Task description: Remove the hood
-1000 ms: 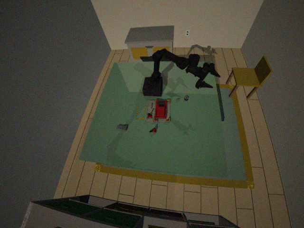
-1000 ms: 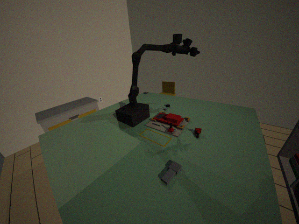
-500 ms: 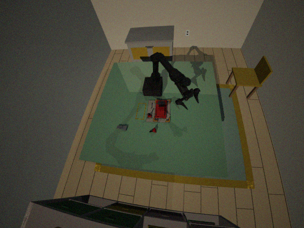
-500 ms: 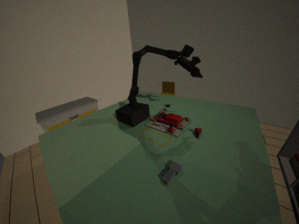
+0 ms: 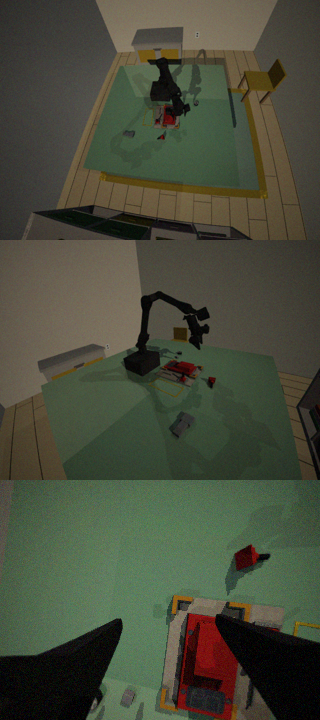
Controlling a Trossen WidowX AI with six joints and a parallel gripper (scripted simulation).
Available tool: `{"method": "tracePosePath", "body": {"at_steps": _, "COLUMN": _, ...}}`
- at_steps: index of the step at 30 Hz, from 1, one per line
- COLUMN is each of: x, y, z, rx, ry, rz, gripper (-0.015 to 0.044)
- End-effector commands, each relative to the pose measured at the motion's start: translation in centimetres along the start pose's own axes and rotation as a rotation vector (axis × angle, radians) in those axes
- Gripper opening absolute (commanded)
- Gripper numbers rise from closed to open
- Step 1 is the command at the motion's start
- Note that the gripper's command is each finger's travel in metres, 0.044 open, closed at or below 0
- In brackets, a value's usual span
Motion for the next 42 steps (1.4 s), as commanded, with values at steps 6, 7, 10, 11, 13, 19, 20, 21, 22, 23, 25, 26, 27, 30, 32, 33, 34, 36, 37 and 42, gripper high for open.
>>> {"method": "tracePosePath", "body": {"at_steps": 6, "x": -2.3, "y": -8.0, "z": 3.3, "rx": -0.149, "ry": 0.298, "rz": 0.192, "gripper": 0.0440}}
{"method": "tracePosePath", "body": {"at_steps": 7, "x": -2.3, "y": -8.2, "z": 3.3, "rx": -0.152, "ry": 0.305, "rz": 0.196, "gripper": 0.0440}}
{"method": "tracePosePath", "body": {"at_steps": 10, "x": -2.3, "y": -8.2, "z": 3.3, "rx": -0.152, "ry": 0.305, "rz": 0.196, "gripper": 0.0440}}
{"method": "tracePosePath", "body": {"at_steps": 11, "x": -2.3, "y": -8.2, "z": 3.3, "rx": -0.152, "ry": 0.305, "rz": 0.196, "gripper": 0.0440}}
{"method": "tracePosePath", "body": {"at_steps": 13, "x": -2.3, "y": -8.2, "z": 3.4, "rx": -0.152, "ry": 0.305, "rz": 0.196, "gripper": 0.0440}}
{"method": "tracePosePath", "body": {"at_steps": 19, "x": -2.7, "y": -8.2, "z": 3.5, "rx": -0.152, "ry": 0.305, "rz": 0.196, "gripper": 0.0440}}
{"method": "tracePosePath", "body": {"at_steps": 20, "x": -2.8, "y": -8.3, "z": 3.5, "rx": -0.152, "ry": 0.305, "rz": 0.196, "gripper": 0.0440}}
{"method": "tracePosePath", "body": {"at_steps": 21, "x": -2.9, "y": -8.3, "z": 3.6, "rx": -0.152, "ry": 0.305, "rz": 0.196, "gripper": 0.0440}}
{"method": "tracePosePath", "body": {"at_steps": 22, "x": -3.0, "y": -8.3, "z": 3.6, "rx": -0.152, "ry": 0.305, "rz": 0.196, "gripper": 0.0440}}
{"method": "tracePosePath", "body": {"at_steps": 23, "x": -3.0, "y": -8.3, "z": 3.6, "rx": -0.152, "ry": 0.305, "rz": 0.196, "gripper": 0.0440}}
{"method": "tracePosePath", "body": {"at_steps": 25, "x": -3.2, "y": -8.3, "z": 3.7, "rx": -0.152, "ry": 0.305, "rz": 0.196, "gripper": 0.0440}}
{"method": "tracePosePath", "body": {"at_steps": 26, "x": -3.3, "y": -8.3, "z": 3.7, "rx": -0.152, "ry": 0.305, "rz": 0.196, "gripper": 0.0440}}
{"method": "tracePosePath", "body": {"at_steps": 27, "x": -3.3, "y": -8.3, "z": 3.7, "rx": -0.152, "ry": 0.305, "rz": 0.196, "gripper": 0.0440}}
{"method": "tracePosePath", "body": {"at_steps": 30, "x": -3.6, "y": -8.4, "z": 3.8, "rx": -0.152, "ry": 0.305, "rz": 0.196, "gripper": 0.0440}}
{"method": "tracePosePath", "body": {"at_steps": 32, "x": -3.7, "y": -8.4, "z": 3.9, "rx": -0.152, "ry": 0.305, "rz": 0.196, "gripper": 0.0440}}
{"method": "tracePosePath", "body": {"at_steps": 33, "x": -3.8, "y": -8.4, "z": 3.9, "rx": -0.152, "ry": 0.305, "rz": 0.196, "gripper": 0.0440}}
{"method": "tracePosePath", "body": {"at_steps": 34, "x": -3.8, "y": -8.4, "z": 3.9, "rx": -0.152, "ry": 0.305, "rz": 0.196, "gripper": 0.0440}}
{"method": "tracePosePath", "body": {"at_steps": 36, "x": -4.0, "y": -8.4, "z": 4.0, "rx": -0.152, "ry": 0.305, "rz": 0.196, "gripper": 0.0440}}
{"method": "tracePosePath", "body": {"at_steps": 37, "x": -4.1, "y": -8.4, "z": 4.0, "rx": -0.152, "ry": 0.305, "rz": 0.196, "gripper": 0.0440}}
{"method": "tracePosePath", "body": {"at_steps": 42, "x": -4.4, "y": -8.5, "z": 4.2, "rx": -0.152, "ry": 0.305, "rz": 0.196, "gripper": 0.0440}}
Point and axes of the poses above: the point midway between the two fingers, 35 mm back from their tips, its own x axis back along the fingers, its own y axis across the jaws, z = x × y, the point moved 8 cm from there along x, back along the fingers, and after that the axes turned 10 degrees about -x, right-handed, at the moved point
